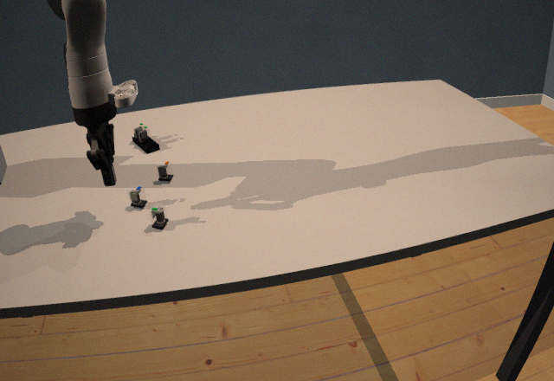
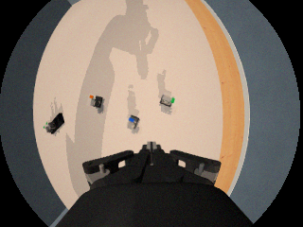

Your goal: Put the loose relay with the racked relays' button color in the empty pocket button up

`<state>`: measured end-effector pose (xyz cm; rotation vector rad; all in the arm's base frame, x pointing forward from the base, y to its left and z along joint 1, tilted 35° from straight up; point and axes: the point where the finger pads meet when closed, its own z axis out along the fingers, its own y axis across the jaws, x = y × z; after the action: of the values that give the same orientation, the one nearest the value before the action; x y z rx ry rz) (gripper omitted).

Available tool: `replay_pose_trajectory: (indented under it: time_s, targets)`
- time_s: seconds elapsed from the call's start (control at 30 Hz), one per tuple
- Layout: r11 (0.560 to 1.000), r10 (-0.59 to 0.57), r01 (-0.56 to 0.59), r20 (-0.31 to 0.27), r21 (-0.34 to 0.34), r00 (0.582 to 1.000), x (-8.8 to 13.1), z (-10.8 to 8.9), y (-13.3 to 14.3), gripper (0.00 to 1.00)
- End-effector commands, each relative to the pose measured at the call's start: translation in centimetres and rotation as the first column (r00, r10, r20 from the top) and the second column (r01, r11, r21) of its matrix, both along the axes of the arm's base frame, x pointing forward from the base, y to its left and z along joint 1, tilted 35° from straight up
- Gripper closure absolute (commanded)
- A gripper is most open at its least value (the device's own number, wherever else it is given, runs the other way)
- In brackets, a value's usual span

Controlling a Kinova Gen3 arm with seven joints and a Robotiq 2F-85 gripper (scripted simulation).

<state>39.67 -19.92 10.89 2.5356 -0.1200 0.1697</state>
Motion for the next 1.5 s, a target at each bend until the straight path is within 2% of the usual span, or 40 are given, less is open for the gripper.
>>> replay_pose_trajectory:
  time_s: [0.0, 1.47]
  targets:
    - [0.999, 0.041, -0.041, -0.028, -0.011, 0.999, -1.06, -1.6, 2.8, 1.0]
    - [0.999, 0.041, -0.041, -0.028, -0.011, 0.999, -1.33, -1.83, 3.13, 1.0]
